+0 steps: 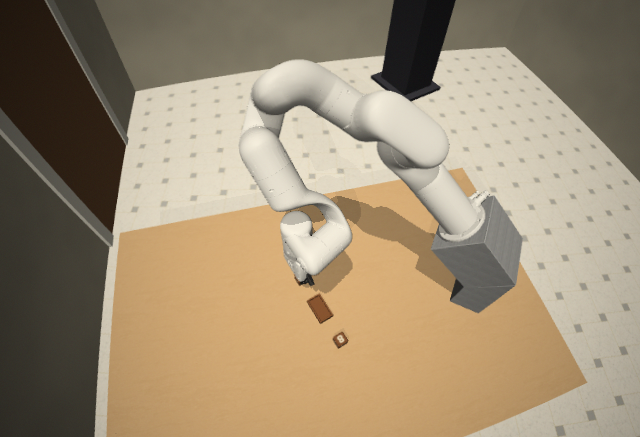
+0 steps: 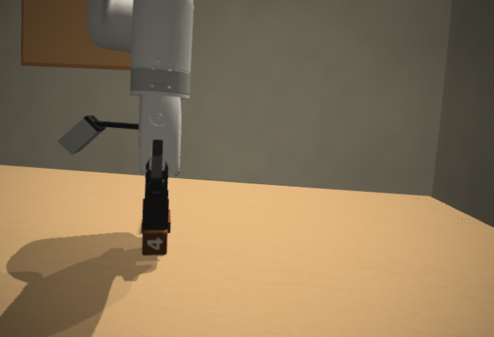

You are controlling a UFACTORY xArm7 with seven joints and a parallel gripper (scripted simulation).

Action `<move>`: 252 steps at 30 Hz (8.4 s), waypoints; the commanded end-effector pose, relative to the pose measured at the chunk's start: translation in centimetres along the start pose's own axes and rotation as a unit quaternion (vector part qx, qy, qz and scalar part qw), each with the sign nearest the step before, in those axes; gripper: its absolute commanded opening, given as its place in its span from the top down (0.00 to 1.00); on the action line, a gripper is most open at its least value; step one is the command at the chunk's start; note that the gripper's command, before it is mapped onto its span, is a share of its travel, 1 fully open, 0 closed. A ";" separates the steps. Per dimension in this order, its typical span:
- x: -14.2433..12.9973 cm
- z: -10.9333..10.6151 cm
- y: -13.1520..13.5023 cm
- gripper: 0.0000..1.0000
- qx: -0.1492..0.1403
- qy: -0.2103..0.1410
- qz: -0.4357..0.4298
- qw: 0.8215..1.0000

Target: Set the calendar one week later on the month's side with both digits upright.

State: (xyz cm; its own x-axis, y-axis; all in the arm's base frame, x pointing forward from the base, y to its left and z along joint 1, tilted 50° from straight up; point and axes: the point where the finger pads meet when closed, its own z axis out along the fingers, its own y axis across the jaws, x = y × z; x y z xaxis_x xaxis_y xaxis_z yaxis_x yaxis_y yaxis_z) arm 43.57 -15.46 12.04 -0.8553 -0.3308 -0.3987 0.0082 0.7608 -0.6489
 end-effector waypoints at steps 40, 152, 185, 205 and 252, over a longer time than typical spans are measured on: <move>-0.1 2.8 0.0 0.51 0.000 -0.001 0.000 1.000; -0.1 -8.3 9.4 0.71 0.000 -0.001 0.003 1.000; -0.1 -2.4 9.4 0.71 0.000 -0.001 0.003 1.000; -0.1 -1.9 9.4 0.71 0.000 -0.001 0.003 1.000; -0.1 -1.1 9.4 0.71 0.000 -0.001 0.003 1.000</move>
State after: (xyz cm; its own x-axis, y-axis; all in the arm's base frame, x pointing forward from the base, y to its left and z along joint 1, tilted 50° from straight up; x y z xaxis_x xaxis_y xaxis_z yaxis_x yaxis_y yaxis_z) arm 43.01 -7.63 6.84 -0.8554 -0.3252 -0.4031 0.0147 0.7628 -0.6465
